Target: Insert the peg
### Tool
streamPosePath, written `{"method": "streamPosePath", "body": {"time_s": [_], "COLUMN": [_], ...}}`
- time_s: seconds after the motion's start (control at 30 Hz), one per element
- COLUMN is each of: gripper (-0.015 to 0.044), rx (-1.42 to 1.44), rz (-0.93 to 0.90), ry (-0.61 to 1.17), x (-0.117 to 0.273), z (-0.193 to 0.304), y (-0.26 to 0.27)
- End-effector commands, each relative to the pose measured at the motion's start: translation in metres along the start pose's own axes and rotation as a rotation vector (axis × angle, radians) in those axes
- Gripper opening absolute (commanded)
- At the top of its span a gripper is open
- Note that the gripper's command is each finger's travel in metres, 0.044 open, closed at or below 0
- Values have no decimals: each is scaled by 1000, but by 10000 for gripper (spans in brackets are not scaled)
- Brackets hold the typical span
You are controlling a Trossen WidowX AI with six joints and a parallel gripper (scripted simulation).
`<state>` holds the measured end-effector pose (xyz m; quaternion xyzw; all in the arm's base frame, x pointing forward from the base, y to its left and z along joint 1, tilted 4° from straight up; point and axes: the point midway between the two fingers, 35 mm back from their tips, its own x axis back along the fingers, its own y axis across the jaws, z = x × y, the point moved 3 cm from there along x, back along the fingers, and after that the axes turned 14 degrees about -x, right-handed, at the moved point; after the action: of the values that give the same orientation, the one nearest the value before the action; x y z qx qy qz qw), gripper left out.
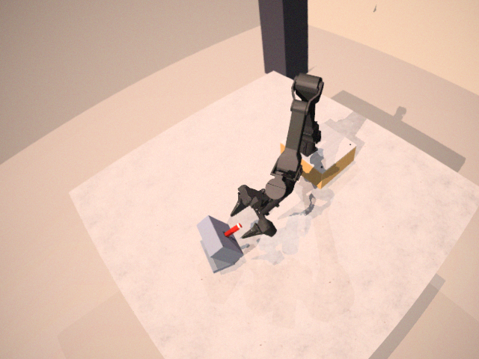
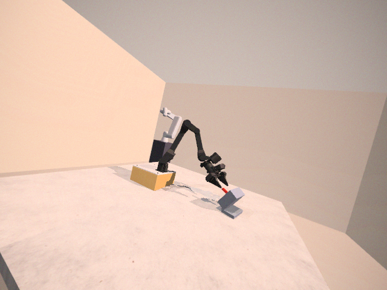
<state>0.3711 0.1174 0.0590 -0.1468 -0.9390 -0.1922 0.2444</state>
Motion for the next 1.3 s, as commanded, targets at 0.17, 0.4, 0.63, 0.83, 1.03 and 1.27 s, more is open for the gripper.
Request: {"method": "streamPosePath", "body": {"time_s": [0.17, 0.4, 0.63, 0.83, 1.03, 1.27], "gripper": [440, 440, 440, 440, 440, 440], "rx": [2, 3, 3, 4, 5, 6], "rz": [4, 5, 5, 4, 4, 4], "ry": [4, 5, 7, 7, 8, 9], "x": [11, 20, 29, 37, 44, 53], "z": [1, 0, 0, 0, -1, -1], "y": [0, 1, 2, 3, 4, 5]}}
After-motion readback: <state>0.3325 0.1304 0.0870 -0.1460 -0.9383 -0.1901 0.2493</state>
